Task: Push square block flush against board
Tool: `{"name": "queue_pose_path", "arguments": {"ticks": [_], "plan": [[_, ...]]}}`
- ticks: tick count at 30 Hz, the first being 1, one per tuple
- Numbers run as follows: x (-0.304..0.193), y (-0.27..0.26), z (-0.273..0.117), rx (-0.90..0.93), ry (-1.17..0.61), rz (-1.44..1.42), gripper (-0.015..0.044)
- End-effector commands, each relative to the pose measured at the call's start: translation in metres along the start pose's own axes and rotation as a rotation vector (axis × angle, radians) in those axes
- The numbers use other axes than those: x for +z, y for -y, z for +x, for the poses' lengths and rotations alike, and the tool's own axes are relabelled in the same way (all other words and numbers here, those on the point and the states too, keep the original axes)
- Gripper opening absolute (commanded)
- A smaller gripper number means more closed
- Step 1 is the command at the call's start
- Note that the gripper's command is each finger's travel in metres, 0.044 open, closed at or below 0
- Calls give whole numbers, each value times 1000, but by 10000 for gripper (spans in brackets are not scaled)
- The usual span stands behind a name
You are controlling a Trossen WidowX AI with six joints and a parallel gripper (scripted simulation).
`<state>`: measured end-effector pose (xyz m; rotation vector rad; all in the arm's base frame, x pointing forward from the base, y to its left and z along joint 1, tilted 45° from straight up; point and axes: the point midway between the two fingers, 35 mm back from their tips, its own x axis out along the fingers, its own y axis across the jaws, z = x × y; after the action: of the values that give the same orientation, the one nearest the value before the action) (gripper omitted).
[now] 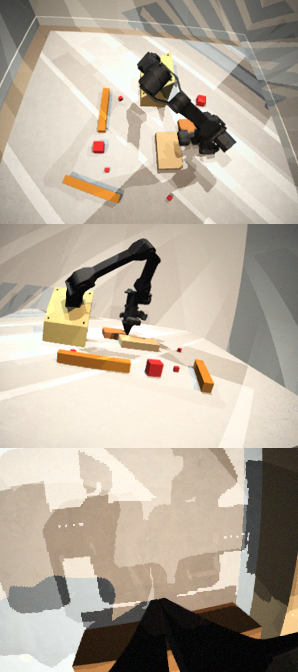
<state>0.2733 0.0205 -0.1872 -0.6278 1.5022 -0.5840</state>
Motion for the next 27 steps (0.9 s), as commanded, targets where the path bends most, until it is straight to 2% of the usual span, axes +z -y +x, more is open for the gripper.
{"name": "queue_pose_path", "arguments": {"ticks": [1,13,27], "plan": [[-13,1,2,0,-15,-3,0],[-31,3,2,0,-16,-4,0],[-32,3,2,0,-16,-4,0]]}}
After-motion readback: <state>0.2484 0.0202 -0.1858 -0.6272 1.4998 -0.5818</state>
